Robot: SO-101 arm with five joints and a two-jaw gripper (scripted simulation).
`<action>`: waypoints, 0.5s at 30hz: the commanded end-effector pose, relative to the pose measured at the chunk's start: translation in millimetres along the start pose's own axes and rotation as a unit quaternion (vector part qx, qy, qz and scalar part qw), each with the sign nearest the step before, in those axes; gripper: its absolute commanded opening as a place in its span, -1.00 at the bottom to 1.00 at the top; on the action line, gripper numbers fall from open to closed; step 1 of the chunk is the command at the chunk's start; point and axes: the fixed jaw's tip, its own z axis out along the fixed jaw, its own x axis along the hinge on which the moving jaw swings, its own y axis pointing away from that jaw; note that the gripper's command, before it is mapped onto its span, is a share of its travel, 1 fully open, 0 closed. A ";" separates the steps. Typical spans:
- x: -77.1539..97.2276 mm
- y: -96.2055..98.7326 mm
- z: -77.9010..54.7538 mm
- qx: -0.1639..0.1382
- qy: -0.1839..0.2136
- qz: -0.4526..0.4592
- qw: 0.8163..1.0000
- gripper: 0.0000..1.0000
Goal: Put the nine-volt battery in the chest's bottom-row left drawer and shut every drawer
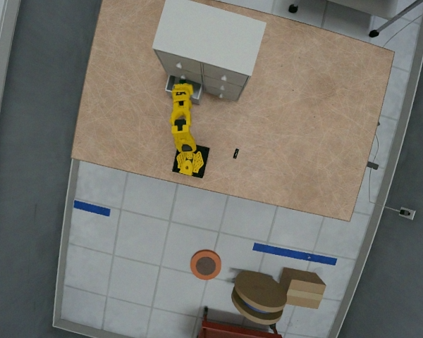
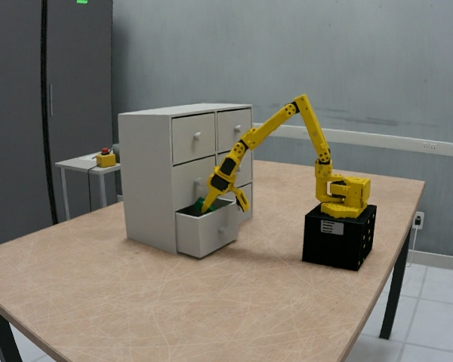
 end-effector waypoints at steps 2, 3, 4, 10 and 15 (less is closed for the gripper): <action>-3.9 0.8 1.6 0.000 -0.002 0.004 1.000 -1.00; -4.1 0.8 1.7 0.000 -0.002 0.004 1.000 -1.00; -4.3 0.9 1.8 0.000 -0.002 0.004 1.000 -1.00; -5.1 1.0 2.3 -0.001 -0.002 0.005 1.000 -1.00; -5.9 1.1 2.8 -0.001 -0.002 0.005 1.000 -1.00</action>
